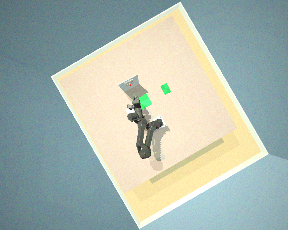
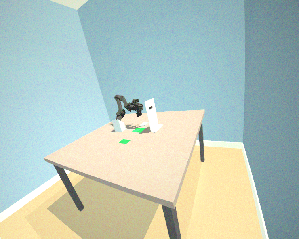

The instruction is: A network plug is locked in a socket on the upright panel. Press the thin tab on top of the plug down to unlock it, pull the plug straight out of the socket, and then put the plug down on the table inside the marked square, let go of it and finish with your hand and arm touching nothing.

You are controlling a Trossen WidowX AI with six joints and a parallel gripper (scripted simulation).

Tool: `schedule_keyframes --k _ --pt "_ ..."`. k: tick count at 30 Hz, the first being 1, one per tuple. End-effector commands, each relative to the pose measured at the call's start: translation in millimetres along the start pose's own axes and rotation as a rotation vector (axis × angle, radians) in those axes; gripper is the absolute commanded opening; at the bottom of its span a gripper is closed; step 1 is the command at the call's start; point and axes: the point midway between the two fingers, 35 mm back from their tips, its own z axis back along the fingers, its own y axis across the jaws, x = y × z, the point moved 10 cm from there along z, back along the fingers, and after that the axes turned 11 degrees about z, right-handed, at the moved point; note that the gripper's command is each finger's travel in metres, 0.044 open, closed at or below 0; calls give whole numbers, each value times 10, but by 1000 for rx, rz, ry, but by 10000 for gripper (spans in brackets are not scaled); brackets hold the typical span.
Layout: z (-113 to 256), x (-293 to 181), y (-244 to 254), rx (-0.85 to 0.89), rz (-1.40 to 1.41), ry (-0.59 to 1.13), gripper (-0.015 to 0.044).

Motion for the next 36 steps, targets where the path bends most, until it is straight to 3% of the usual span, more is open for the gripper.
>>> schedule_keyframes --k 1,36 --pt "-105 25 3 4 5 -2 156" --pt "-491 126 -14 4 5 -3 156"
